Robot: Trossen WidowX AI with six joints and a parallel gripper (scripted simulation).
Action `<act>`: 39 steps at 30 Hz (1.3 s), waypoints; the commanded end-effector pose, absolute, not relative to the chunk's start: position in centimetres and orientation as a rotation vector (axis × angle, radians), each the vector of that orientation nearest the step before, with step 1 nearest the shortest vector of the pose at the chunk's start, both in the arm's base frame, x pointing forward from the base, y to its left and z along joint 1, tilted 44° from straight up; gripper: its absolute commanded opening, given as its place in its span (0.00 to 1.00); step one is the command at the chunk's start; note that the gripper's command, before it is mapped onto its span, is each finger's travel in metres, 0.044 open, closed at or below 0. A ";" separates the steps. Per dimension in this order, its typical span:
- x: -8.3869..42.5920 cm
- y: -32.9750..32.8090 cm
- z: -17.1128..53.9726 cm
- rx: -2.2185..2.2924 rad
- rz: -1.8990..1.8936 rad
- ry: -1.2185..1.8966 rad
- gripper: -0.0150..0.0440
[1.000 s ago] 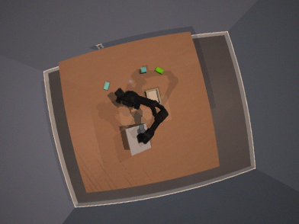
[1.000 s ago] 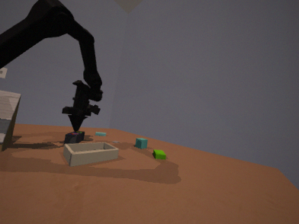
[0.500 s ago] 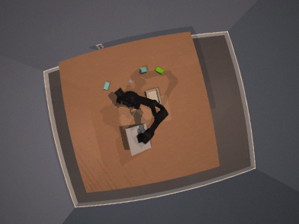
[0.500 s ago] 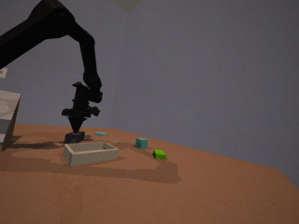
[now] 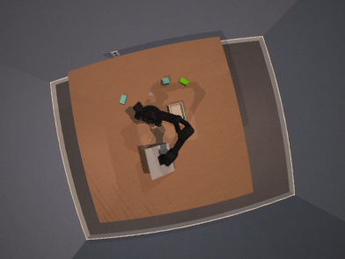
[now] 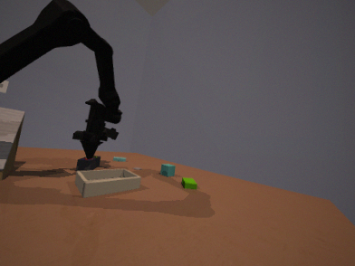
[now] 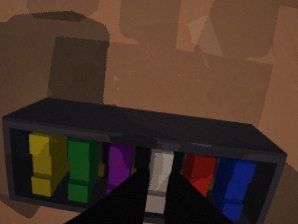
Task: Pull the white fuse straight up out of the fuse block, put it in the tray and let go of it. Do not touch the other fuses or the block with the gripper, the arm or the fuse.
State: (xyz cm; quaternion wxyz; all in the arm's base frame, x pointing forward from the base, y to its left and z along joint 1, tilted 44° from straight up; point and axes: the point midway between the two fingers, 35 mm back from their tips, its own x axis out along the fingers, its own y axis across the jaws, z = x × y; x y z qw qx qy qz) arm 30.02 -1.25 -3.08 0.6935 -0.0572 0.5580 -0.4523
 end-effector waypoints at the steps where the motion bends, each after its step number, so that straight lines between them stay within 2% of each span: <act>1: 30.0 -1.2 -3.1 -0.128 -1.010 1.246 0.28; 4: 30.0 -1.2 -3.1 -0.128 -1.010 1.246 0.25; 39: 30.2 -0.2 -2.0 -0.129 -1.008 1.246 0.25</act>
